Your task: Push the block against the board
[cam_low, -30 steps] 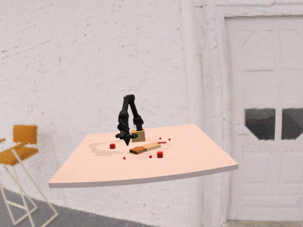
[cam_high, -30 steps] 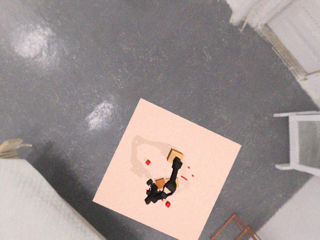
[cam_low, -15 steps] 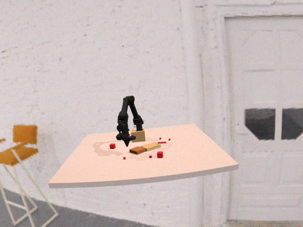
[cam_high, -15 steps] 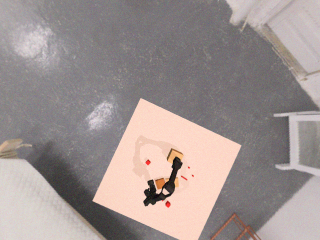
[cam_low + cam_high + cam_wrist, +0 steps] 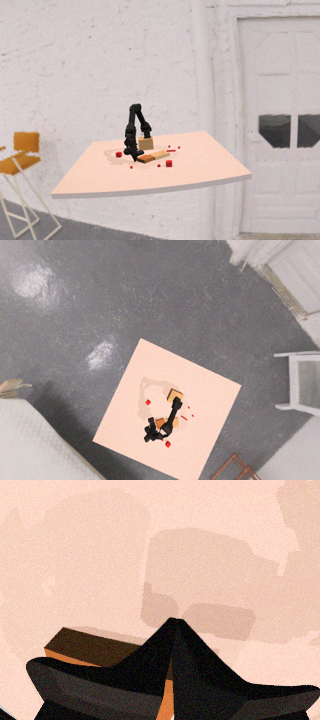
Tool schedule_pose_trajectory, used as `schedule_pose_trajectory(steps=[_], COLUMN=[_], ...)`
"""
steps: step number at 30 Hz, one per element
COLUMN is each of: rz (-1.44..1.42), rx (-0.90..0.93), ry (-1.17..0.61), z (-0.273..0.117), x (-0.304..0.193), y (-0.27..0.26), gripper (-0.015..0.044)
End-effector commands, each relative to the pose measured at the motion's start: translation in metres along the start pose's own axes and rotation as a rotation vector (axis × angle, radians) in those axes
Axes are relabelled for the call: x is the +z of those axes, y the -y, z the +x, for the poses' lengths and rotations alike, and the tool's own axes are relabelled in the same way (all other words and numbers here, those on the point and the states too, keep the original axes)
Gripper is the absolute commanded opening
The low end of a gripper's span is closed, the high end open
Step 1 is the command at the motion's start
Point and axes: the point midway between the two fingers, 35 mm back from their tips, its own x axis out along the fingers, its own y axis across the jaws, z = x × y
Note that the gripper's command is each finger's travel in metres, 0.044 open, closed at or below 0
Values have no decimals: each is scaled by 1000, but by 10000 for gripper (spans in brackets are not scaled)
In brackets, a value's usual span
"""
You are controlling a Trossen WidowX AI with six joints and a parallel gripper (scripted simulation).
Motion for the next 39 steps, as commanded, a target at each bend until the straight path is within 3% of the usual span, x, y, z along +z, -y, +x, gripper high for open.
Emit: schedule_pose_trajectory(steps=[1, 39], rz=[5, 5], rx=[-3, -2], ry=[0, -5], z=[3, 3], x=[-4, -66], y=[0, -9], gripper=[0, 0])
